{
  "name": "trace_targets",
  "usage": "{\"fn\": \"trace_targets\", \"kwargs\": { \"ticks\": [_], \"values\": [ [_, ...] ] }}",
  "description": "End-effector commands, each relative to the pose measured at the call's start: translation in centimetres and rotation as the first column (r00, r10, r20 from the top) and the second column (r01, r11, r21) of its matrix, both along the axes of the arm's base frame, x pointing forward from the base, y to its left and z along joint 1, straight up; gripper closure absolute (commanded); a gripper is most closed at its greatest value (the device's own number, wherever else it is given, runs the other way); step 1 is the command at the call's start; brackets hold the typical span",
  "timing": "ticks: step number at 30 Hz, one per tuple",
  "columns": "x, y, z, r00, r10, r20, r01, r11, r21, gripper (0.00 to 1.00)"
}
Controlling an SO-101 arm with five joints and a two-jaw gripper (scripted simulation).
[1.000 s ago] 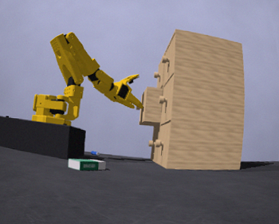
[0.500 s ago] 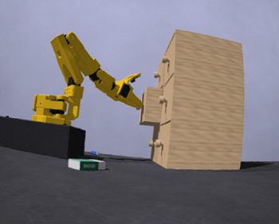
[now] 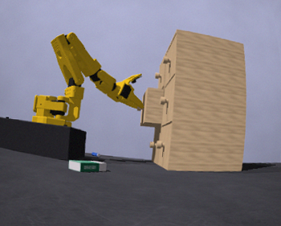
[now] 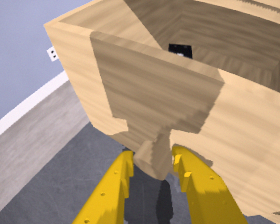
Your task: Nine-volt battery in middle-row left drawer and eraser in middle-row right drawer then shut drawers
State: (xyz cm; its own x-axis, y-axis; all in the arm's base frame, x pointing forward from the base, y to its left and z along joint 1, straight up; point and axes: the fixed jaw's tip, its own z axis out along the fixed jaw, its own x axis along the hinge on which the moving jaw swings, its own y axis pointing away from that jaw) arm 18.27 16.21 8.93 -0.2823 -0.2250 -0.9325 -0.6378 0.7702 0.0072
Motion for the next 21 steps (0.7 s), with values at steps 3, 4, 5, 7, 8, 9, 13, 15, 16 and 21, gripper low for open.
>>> {"fn": "trace_targets", "kwargs": {
  "ticks": [3,4,5,7,8,9,13,15,16,21],
  "values": [
    [0.23,0.05,0.33,1.000,-0.006,0.011,0.006,1.000,0.013,1.00],
    [0.23,0.05,0.33,1.000,-0.006,0.011,0.006,1.000,0.013,1.00],
    [0.23,0.05,0.33,1.000,-0.006,0.011,0.006,1.000,0.013,1.00],
    [0.23,0.05,0.33,1.000,-0.006,0.011,0.006,1.000,0.013,1.00],
    [0.23,0.05,0.33,1.000,-0.006,0.011,0.006,1.000,0.013,1.00],
    [0.23,0.05,0.33,1.000,-0.006,0.011,0.006,1.000,0.013,1.00],
    [0.23,0.05,0.33,1.000,-0.006,0.011,0.006,1.000,0.013,1.00],
    [0.23,0.05,0.33,1.000,-0.006,0.011,0.006,1.000,0.013,1.00],
    [0.34,0.08,0.30,1.000,-0.007,0.012,0.007,1.000,0.013,1.00],
    [0.91,0.26,0.09,1.000,-0.015,0.015,0.015,1.000,0.010,1.00]
  ]
}}
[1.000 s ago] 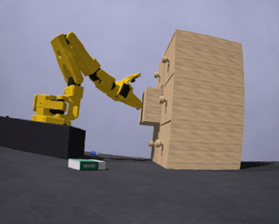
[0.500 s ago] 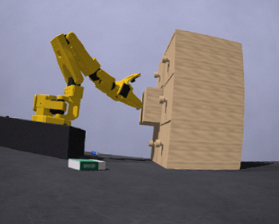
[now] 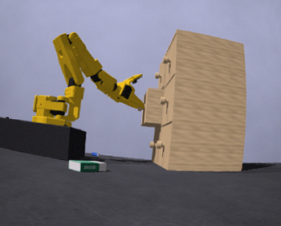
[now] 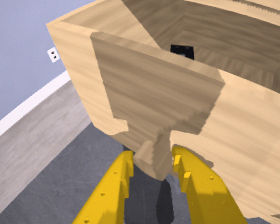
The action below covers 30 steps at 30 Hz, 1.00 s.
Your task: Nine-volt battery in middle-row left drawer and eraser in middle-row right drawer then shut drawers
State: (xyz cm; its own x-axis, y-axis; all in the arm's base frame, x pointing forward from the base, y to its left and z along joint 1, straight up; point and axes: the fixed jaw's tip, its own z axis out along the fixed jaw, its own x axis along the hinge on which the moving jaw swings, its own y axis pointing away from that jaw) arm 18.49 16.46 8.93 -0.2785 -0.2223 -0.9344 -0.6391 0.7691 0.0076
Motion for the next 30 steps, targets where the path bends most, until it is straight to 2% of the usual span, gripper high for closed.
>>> {"fn": "trace_targets", "kwargs": {
  "ticks": [1,23,30],
  "values": [
    [0.8,0.0,0.0,1.000,-0.018,0.011,0.018,1.000,0.006,1.00],
    [2.7,0.3,-0.2,0.999,-0.052,0.014,0.052,0.999,0.003,1.00],
    [2.9,0.3,-0.2,0.998,-0.056,0.014,0.056,0.998,0.003,1.00]
  ]
}}
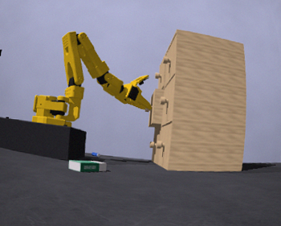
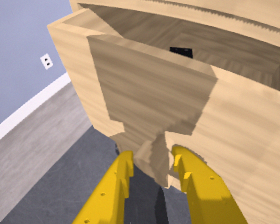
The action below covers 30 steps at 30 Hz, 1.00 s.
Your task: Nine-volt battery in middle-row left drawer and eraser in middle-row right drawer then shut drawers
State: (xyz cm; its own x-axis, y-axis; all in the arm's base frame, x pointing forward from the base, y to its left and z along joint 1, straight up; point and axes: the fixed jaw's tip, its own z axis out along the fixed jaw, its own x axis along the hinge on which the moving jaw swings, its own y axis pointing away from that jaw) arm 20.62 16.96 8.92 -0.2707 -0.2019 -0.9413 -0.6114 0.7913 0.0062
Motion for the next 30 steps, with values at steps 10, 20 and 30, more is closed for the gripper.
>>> {"fn": "trace_targets", "kwargs": {
  "ticks": [10,20,30],
  "values": [
    [1.6,-0.1,-0.2,0.999,-0.038,-0.002,0.038,0.999,-0.009,1.00],
    [2.0,-0.1,-0.2,0.999,-0.045,-0.002,0.045,0.999,-0.009,1.00],
    [2.6,-0.1,-0.2,0.998,-0.055,-0.002,0.055,0.998,-0.009,1.00]
  ]
}}
